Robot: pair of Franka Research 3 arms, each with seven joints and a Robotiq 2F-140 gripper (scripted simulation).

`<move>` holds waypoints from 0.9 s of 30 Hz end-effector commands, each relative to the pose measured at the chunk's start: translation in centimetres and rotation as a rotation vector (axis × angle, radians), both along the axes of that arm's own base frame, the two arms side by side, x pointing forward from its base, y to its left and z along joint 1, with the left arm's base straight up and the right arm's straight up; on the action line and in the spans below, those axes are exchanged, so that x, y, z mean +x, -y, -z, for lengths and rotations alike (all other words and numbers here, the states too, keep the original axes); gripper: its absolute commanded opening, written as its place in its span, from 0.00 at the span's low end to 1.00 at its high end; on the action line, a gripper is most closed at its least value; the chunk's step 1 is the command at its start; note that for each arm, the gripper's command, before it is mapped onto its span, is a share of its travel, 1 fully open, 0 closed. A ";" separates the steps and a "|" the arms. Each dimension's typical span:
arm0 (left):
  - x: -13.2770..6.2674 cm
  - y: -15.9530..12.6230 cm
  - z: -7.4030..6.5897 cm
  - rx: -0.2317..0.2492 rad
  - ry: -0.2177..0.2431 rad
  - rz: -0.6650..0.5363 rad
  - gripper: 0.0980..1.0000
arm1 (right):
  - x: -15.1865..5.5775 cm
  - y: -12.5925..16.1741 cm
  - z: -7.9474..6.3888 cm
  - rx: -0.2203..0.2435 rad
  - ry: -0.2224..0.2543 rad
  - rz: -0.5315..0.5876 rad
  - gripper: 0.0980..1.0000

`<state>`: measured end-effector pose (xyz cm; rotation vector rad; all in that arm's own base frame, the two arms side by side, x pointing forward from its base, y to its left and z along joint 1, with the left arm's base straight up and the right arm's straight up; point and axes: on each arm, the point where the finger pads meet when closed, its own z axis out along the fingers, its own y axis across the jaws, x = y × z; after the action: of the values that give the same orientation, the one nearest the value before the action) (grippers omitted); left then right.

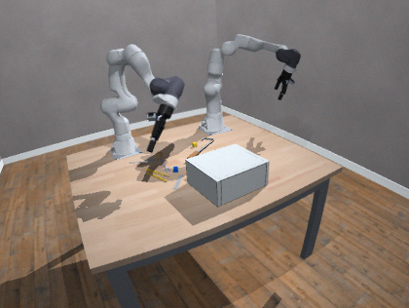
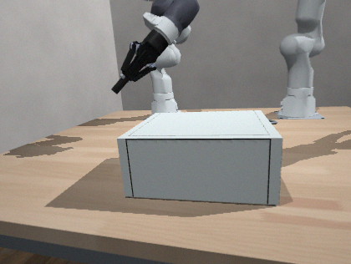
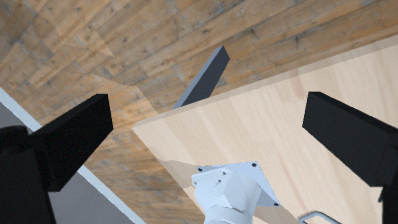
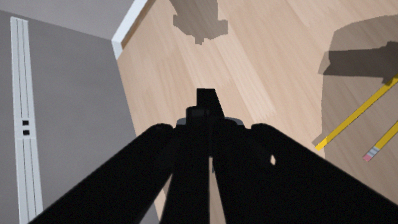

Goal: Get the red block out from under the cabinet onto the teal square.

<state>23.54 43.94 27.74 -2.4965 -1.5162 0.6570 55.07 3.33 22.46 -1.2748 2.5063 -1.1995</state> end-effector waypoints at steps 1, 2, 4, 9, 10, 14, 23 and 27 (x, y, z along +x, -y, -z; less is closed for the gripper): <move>-1.0 -1.1 -0.7 -0.063 0.055 0.089 1.00 | -0.8 -1.1 0.3 -0.001 -0.084 -0.054 0.00; -1.3 -1.3 -0.8 -0.066 0.064 0.090 1.00 | -0.9 -1.4 0.4 0.003 -0.092 -0.057 0.00; -1.9 -1.9 -1.2 -0.072 0.081 0.093 1.00 | -1.3 -2.0 0.6 0.014 -0.109 -0.065 0.00; -3.5 -3.1 -2.1 -0.083 0.123 0.102 1.00 | -2.1 -3.5 1.0 0.039 -0.149 -0.086 0.00; -3.8 -3.3 -2.2 -0.084 0.130 0.104 1.00 | -2.2 -3.8 1.0 0.045 -0.156 -0.090 0.00; -4.5 -3.8 -2.6 -0.087 0.148 0.108 1.00 | -2.7 -4.8 1.3 0.060 -0.180 -0.103 0.00; -7.3 -5.6 -4.2 -0.092 0.214 0.126 1.00 | -4.4 -7.9 1.9 0.114 -0.254 -0.151 0.00; -8.3 -6.1 -4.7 -0.091 0.235 0.133 1.00 | -5.1 -9.2 2.2 0.136 -0.283 -0.173 0.00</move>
<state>15.54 49.68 32.11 -2.7061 -1.5106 0.4636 50.63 11.72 20.40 -1.5597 2.5679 -0.8952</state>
